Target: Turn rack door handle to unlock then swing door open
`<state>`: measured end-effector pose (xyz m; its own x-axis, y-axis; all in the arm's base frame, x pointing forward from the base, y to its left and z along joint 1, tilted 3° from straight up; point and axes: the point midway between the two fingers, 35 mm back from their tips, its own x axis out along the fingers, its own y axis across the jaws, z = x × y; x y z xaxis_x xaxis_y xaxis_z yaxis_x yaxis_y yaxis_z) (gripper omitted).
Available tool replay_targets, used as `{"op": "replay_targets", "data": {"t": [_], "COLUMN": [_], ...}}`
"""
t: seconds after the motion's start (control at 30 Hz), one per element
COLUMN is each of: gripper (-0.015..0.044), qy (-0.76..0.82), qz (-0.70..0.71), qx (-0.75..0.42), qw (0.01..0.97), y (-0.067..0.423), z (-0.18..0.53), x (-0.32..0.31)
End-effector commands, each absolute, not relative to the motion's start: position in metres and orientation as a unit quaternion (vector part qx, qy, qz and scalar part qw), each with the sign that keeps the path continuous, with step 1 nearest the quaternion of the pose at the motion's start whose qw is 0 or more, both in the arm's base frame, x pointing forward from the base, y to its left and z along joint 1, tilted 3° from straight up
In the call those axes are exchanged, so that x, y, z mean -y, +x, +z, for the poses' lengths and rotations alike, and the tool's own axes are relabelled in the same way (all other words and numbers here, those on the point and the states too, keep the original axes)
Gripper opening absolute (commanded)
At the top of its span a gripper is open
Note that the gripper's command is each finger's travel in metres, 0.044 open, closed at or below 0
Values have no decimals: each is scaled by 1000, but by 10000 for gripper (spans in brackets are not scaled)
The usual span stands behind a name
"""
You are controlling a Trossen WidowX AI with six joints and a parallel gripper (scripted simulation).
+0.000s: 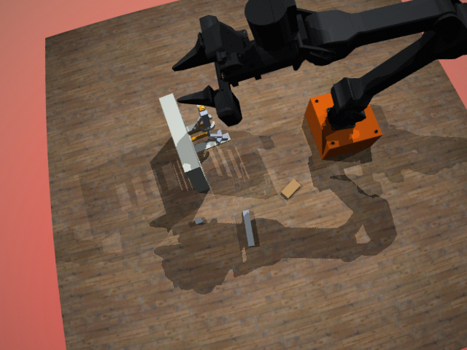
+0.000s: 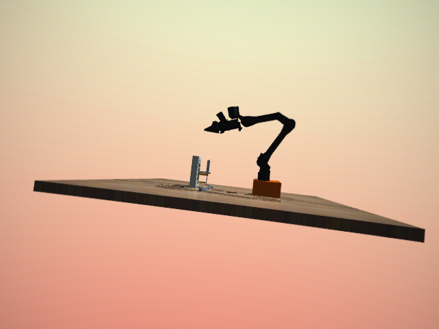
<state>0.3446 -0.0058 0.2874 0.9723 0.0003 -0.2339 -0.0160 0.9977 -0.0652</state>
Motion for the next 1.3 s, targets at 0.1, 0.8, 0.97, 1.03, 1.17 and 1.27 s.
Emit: {"op": "replay_targets", "data": {"t": [0.1,0.8,0.97,1.03,1.17,1.27], "gripper": [295,295,295,295,295,295], "qy": [-50,-72,-73,-73,-72,-70], "qz": [5,26,37,41,52,61], "qx": [-204,-455,-509,-530,-570,-599], "qw": [978,887,857,844,817,795], "y": [359,375,373,372,368,365], "z": [268,203,191,186,177,171], "x": [13,34,38,40,43,45]}}
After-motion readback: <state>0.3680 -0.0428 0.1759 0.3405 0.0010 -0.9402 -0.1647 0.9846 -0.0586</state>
